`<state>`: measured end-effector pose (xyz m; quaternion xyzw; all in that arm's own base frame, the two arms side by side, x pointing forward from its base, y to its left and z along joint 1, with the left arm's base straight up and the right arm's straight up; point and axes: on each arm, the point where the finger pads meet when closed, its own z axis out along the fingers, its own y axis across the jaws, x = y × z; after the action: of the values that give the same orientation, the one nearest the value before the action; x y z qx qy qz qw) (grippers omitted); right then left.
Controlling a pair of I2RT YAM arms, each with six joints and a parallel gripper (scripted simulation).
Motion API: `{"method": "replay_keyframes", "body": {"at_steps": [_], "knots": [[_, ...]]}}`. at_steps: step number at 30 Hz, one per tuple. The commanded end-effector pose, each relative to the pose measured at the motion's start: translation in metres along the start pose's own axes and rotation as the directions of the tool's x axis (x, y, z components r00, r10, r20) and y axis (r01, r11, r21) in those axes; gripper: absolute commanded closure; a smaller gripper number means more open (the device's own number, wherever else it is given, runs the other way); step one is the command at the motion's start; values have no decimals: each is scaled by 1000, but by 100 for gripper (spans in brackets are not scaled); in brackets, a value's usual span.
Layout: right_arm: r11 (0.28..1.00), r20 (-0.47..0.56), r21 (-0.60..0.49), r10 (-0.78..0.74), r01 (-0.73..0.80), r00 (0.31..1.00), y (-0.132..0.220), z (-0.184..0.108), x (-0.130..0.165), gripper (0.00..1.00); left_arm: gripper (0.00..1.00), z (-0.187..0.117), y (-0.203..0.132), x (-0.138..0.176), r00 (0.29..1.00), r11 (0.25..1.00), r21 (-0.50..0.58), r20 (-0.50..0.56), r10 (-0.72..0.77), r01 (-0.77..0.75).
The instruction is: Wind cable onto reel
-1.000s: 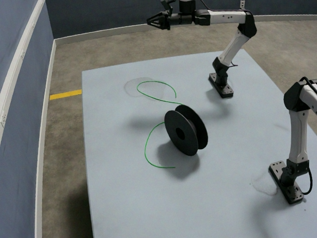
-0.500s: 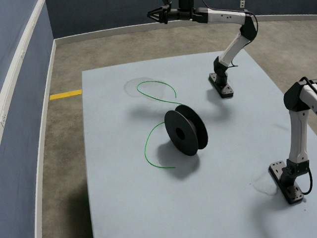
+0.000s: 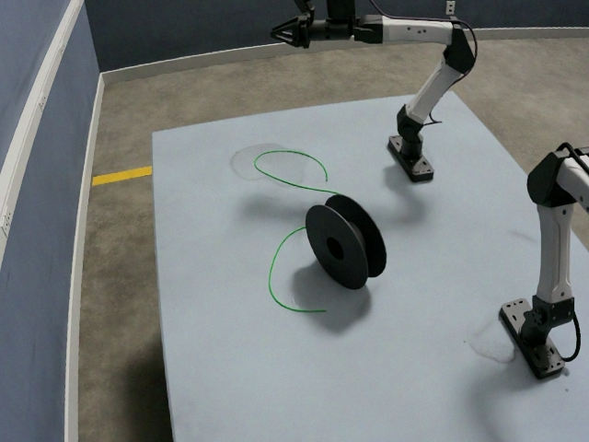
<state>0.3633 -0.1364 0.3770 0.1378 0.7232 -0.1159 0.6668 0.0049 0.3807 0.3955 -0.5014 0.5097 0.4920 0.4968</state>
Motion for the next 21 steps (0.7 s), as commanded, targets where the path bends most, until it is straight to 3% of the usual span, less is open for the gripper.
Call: {"method": "replay_keyframes", "body": {"at_steps": [1, 8, 14, 16, 21], "knots": [[1000, -10, -7, 30, -30, 999, 1, 3, -5, 70, 25, -4, 3, -4, 1000, 1000, -10, 26, -11, 11], [995, -162, 11, 96, -96, 982, 1, 19, 34, 70, 25, -4, 3, -4, 1000, 1000, -10, 26, -11, 11], [984, -338, 59, 176, -166, 925, 0, 32, 82, 70, 25, -4, 3, -4, 1000, 1000, -10, 26, -11, 11], [984, -338, 59, 176, -166, 925, 0, 32, 82, 70, 25, -4, 3, -4, 1000, 1000, -10, 26, -11, 11], [967, -492, 131, 255, -219, 833, -1, 36, 128, 70, 25, -4, 3, -4, 1000, 1000, -10, 26, -11, 11]]}}
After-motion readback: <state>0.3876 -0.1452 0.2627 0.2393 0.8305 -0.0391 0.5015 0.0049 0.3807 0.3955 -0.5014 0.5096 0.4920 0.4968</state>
